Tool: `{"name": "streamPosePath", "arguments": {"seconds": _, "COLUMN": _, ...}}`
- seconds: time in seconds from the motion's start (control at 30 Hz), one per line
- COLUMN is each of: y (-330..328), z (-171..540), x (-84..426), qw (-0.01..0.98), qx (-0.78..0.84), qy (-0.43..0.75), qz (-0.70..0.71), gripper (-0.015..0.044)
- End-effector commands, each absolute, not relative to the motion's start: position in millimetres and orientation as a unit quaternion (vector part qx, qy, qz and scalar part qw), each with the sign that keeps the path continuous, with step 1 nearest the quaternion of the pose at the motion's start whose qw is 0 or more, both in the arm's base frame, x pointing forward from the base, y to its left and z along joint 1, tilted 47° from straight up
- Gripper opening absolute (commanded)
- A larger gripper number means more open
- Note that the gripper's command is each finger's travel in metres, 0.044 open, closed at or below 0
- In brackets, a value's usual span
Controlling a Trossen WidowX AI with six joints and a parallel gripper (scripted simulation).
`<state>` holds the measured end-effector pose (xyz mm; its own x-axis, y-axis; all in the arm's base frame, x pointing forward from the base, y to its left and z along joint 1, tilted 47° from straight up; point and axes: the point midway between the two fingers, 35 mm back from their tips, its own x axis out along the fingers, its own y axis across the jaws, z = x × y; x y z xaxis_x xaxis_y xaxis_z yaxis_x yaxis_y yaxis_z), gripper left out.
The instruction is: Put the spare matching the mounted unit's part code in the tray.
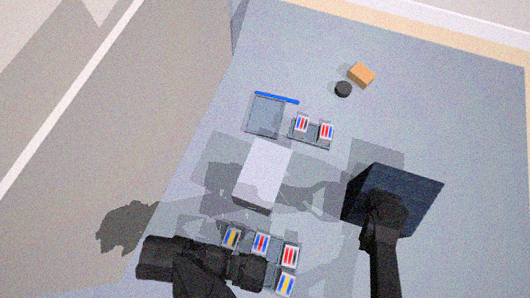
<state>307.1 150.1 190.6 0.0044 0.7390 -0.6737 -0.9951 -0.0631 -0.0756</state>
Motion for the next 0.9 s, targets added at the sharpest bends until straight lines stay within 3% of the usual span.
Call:
{"name": "streamPosePath", "arguments": {"seconds": 0.0, "y": 152.0, "z": 186.9, "x": 306.3, "qw": 0.648, "qx": -0.286, "qy": 0.226, "qz": 0.669, "gripper": 0.03}}
{"name": "streamPosePath", "arguments": {"seconds": 0.87, "y": 181.9, "z": 157.0, "x": 309.0, "qw": 0.647, "qx": -0.287, "qy": 0.226, "qz": 0.669, "gripper": 0.03}}
